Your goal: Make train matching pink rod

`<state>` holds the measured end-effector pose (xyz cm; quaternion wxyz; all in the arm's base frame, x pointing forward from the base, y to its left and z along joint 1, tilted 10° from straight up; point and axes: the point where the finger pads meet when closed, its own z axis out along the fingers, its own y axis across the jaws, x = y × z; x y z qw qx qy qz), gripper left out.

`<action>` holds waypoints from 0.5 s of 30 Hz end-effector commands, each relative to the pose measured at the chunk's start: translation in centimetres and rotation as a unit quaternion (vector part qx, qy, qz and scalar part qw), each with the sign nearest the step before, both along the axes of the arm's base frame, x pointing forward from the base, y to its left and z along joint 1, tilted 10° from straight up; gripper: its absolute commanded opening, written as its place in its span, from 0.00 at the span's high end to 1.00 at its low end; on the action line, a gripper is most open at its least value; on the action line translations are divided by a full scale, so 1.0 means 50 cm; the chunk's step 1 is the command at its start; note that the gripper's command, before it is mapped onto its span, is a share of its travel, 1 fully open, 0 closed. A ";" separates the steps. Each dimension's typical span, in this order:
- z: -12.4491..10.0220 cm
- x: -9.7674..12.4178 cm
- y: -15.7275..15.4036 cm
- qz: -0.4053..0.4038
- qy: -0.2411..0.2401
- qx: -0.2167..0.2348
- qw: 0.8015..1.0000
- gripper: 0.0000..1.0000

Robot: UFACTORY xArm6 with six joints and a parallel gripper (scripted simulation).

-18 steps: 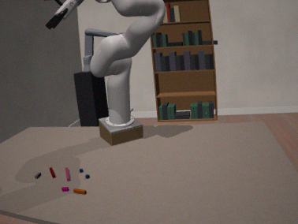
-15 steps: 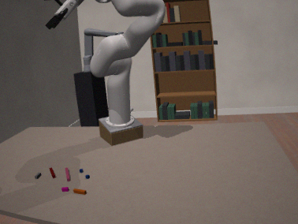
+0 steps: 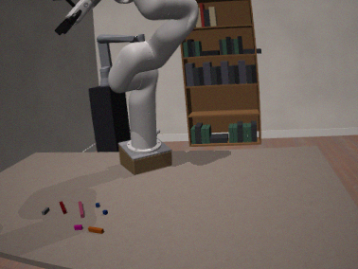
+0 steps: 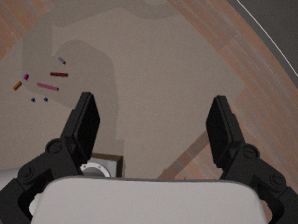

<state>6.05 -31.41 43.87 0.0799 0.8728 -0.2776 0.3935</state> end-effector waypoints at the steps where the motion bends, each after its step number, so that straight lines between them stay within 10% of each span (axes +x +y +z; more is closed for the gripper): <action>1: 0.002 0.000 -0.001 0.001 0.001 -0.002 1.000 0.00; 15: -0.086 0.086 -0.028 0.155 0.057 -0.059 0.985 0.00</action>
